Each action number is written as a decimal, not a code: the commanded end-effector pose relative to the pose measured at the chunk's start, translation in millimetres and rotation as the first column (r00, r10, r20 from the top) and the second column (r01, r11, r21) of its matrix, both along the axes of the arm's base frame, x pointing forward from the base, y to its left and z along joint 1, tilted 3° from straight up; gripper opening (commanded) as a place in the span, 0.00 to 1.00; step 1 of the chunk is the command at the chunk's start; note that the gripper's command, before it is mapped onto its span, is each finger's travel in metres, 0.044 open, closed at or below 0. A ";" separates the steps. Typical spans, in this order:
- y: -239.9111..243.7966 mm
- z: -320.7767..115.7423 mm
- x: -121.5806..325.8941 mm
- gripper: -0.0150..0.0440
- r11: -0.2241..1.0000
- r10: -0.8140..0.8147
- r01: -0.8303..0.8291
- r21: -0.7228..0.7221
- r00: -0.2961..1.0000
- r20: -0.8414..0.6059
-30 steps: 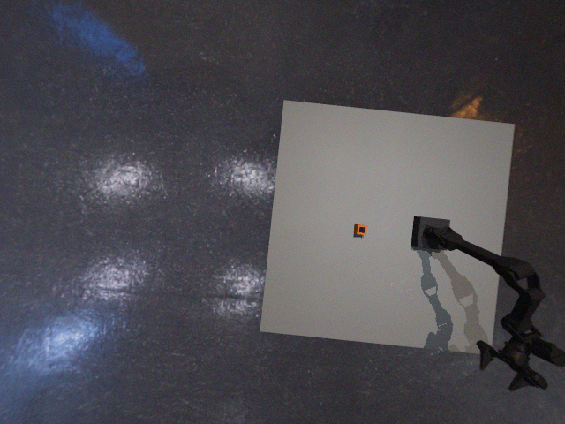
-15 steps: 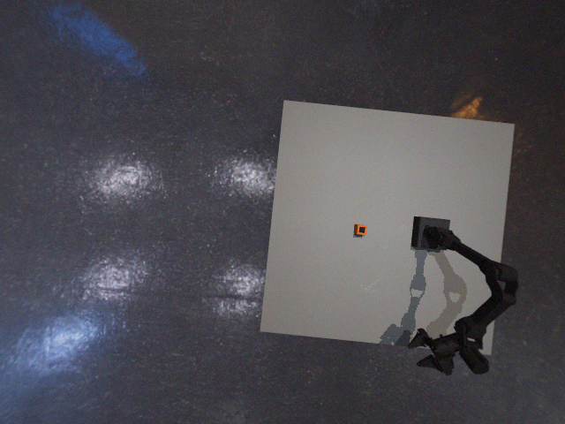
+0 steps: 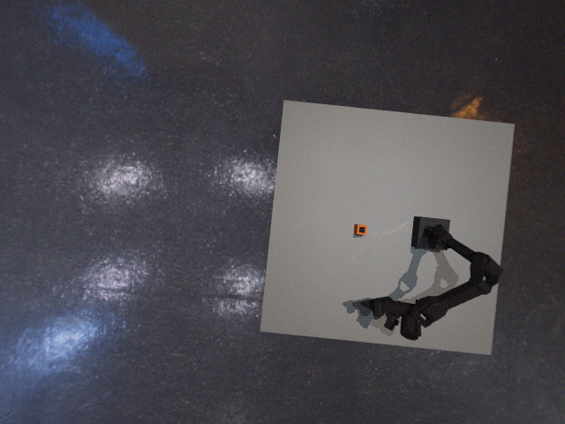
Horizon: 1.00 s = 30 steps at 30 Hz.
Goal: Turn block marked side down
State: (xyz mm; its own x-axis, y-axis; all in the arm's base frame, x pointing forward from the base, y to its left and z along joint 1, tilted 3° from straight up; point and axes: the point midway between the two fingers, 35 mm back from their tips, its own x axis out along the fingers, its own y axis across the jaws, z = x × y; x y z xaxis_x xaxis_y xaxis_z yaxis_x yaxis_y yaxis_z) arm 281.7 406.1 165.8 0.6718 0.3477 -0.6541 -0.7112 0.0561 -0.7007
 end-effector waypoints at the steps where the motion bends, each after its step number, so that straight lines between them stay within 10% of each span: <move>1: -51.5 -21.9 40.3 1.00 0.979 -0.200 0.203 -0.001 0.964 -0.172; 9: -178.1 -58.2 83.5 1.00 0.753 -0.602 0.650 -0.104 0.617 -0.506; 17: -301.2 -72.1 73.7 1.00 0.258 -0.730 0.900 -0.351 -0.056 -0.681; 30: -308.1 -107.2 73.0 1.00 0.245 -0.728 0.901 -0.358 -0.073 -0.681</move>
State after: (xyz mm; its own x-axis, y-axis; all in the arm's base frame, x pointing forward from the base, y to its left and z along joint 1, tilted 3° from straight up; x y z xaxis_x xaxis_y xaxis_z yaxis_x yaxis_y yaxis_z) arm 357.4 98.4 72.6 0.0019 0.0150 -0.9999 -0.2052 0.9786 0.0143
